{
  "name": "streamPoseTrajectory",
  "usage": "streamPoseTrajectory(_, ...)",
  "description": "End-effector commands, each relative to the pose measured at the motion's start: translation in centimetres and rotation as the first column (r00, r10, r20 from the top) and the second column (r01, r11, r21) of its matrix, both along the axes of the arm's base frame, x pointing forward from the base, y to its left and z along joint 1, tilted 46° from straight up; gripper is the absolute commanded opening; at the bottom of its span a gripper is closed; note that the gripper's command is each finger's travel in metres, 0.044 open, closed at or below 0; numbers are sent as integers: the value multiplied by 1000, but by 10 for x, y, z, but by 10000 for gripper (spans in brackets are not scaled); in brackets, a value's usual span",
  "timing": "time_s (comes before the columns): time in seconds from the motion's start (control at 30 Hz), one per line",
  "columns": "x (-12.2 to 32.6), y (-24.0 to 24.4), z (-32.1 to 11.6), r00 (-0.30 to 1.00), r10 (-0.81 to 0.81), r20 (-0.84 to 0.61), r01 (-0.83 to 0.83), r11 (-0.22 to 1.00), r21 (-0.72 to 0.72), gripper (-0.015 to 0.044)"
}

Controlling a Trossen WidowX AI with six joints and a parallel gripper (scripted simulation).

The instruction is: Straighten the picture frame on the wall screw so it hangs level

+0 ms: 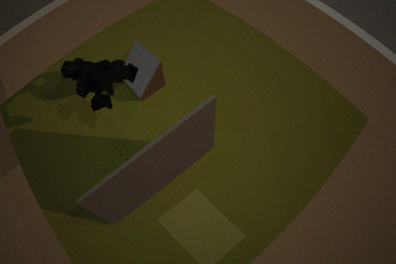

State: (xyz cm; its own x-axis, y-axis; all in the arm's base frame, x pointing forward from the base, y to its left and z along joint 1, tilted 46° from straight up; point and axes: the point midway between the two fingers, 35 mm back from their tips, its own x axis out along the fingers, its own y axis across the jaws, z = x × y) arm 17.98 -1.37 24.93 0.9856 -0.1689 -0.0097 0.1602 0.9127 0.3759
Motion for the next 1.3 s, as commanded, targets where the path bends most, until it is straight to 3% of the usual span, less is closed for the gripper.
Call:
streamPoseTrajectory(0.0, 0, 0, -1, 1000, 3, 0, -3, 1000, 4, 260)
streamPoseTrajectory(0.6, 1, 0, 0, 1000, 0, 0, 0, 1000, 0, 260)
streamPoseTrajectory(1.0, 69, -31, -16, 1000, -3, 8, 3, 1000, 2, 260)
streamPoseTrajectory(1.27, 76, -46, -22, 1000, 3, 12, -3, 1000, 1, 260)
